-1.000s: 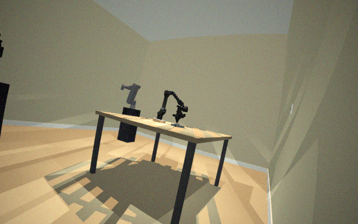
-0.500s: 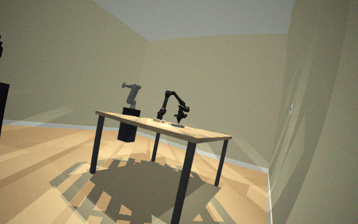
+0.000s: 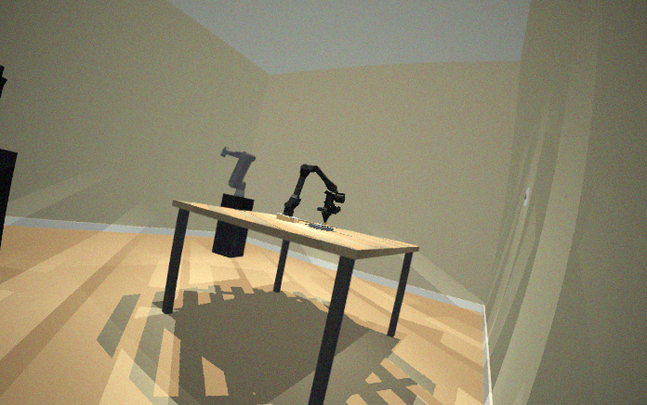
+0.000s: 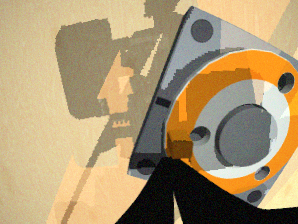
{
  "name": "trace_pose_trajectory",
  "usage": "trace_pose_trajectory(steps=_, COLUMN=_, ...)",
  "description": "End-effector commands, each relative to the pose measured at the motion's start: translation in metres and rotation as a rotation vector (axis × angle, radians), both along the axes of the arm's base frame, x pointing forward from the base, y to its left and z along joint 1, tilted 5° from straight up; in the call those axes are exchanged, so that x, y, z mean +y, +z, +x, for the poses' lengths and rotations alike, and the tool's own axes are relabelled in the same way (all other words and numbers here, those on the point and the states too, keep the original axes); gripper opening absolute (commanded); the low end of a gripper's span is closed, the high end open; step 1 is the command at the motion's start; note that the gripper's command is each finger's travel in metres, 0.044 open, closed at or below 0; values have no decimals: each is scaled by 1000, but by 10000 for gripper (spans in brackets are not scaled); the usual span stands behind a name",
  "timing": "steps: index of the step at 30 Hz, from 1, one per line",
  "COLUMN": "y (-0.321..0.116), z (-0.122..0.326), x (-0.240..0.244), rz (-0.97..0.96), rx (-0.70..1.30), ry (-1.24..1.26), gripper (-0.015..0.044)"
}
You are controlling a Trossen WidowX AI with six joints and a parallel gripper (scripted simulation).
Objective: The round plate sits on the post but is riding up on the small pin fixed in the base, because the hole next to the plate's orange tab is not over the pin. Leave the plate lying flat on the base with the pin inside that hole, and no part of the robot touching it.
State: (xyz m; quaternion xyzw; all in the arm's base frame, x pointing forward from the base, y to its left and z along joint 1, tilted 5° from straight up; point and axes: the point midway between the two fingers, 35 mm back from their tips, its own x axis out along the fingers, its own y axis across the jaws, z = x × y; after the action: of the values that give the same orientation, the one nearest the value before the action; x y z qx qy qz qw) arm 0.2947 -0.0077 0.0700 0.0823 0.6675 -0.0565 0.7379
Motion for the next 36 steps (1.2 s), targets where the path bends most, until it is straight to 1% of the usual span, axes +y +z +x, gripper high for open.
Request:
trace_pose_trajectory(steps=1, y=0, z=6, x=-1, rz=0, rx=-1, ry=-5, gripper=0)
trace_pose_trajectory(steps=18, y=0, z=15, x=-3, rz=0, rx=-1, ry=-5, gripper=0)
trace_pose_trajectory(steps=21, y=8, z=14, x=-4, rz=0, rx=-1, ry=-5, gripper=0)
trace_pose_trajectory(steps=28, y=43, z=7, x=-4, rz=0, rx=-1, ry=-5, gripper=0)
trace_pose_trajectory(steps=36, y=35, z=7, x=-4, rz=0, rx=10, ry=-11, gripper=0)
